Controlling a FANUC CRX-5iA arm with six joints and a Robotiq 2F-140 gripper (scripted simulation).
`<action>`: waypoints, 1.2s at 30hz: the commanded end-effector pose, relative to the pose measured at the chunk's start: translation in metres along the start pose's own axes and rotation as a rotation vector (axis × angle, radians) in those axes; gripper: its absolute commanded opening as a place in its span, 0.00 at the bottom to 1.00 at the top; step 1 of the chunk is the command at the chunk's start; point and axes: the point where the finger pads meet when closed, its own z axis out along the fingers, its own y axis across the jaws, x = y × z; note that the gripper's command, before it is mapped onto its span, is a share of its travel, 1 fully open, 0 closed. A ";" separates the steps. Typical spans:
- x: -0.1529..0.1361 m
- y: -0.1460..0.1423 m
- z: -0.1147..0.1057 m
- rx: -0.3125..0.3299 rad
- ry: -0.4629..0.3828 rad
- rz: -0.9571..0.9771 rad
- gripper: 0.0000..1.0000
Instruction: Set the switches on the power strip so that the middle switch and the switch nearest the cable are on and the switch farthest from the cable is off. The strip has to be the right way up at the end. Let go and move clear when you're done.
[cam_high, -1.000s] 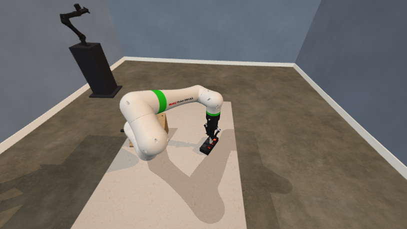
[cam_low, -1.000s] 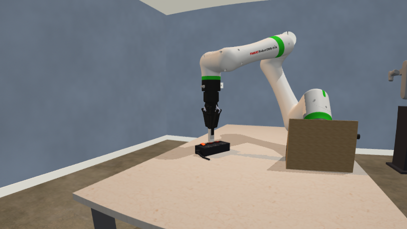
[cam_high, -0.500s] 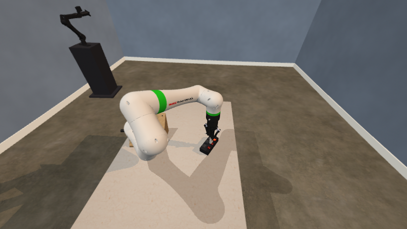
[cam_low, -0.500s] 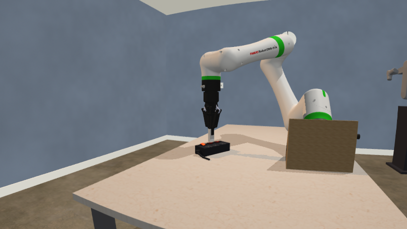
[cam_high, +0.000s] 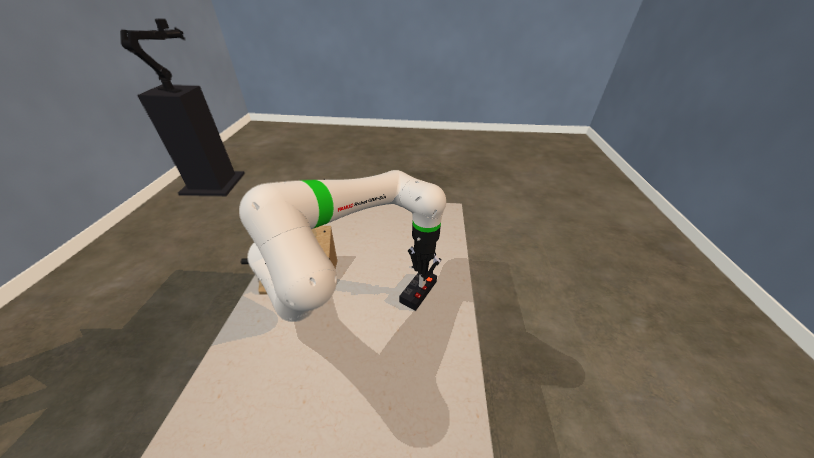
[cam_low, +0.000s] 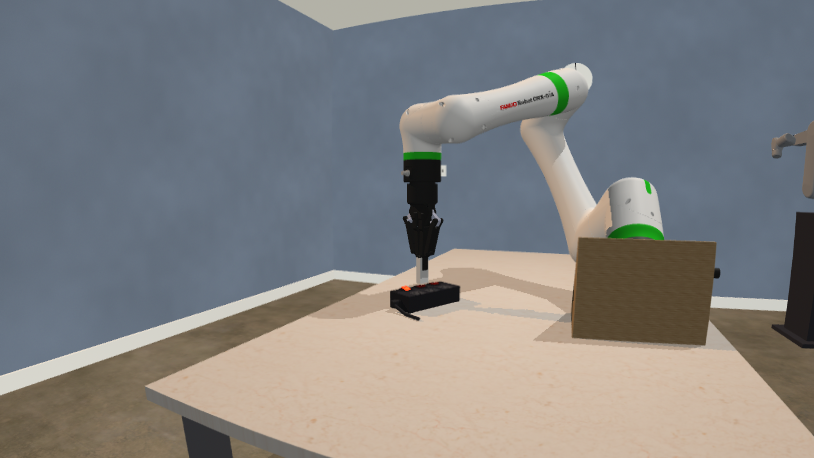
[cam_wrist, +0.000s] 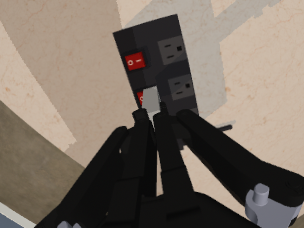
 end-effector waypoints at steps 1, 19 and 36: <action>0.000 0.000 0.000 0.000 0.000 0.000 0.00; 0.000 0.000 0.001 0.000 0.000 0.000 0.00; 0.000 0.000 0.008 0.000 0.000 0.000 0.00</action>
